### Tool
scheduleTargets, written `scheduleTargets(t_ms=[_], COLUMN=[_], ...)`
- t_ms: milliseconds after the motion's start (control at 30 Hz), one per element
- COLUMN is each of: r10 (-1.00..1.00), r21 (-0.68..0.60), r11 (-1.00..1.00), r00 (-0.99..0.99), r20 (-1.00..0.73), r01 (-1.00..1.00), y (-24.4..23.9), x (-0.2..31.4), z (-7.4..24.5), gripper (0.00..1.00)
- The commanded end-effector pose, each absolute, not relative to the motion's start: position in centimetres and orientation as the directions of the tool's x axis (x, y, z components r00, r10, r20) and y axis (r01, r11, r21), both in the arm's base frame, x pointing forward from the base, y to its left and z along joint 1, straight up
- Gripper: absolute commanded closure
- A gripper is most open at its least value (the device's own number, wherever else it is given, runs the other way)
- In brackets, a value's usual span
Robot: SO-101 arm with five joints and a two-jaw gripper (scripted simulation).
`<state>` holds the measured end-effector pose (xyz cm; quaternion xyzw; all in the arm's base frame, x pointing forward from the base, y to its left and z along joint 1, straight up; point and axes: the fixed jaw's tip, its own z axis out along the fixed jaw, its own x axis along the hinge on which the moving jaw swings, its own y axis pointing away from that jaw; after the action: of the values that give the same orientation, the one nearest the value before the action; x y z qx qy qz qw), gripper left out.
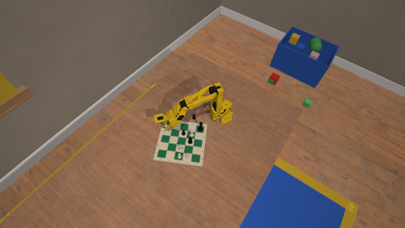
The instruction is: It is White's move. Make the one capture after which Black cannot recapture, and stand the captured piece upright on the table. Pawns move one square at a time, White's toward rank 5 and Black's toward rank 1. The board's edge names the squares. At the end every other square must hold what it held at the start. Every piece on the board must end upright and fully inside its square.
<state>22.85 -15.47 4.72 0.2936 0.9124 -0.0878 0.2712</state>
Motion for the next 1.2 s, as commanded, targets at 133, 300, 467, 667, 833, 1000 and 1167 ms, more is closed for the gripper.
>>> scheduleTargets(t_ms=[133, 300, 467, 667, 833, 1000, 1167], r10=[0.496, 0.497, 0.497, 0.496, 0.496, 0.496, 0.496], r21=[0.003, 0.003, 0.003, 0.003, 0.003, 0.003, 0.003], r11=[0.814, 0.814, 0.814, 0.814, 0.814, 0.814, 0.814], r00=[-0.692, -0.692, -0.692, -0.692, -0.692, -0.692, -0.692], r20=[-0.525, -0.524, -0.524, -0.524, -0.524, -0.524, -0.524], r01=[0.581, 0.581, 0.581, 0.581, 0.581, 0.581, 0.581], y=[-15.03, -14.86, -14.85, -14.86, -14.87, -14.87, -14.88], x=[22.6, 22.37, 22.37, 22.38, 22.4, 22.4, 22.41], z=[3.76, 3.33, 3.32, 3.45, 3.58, 3.58, 3.76], gripper=[0.88, 0.88, 0.88, 0.88, 0.88, 0.88, 0.88])
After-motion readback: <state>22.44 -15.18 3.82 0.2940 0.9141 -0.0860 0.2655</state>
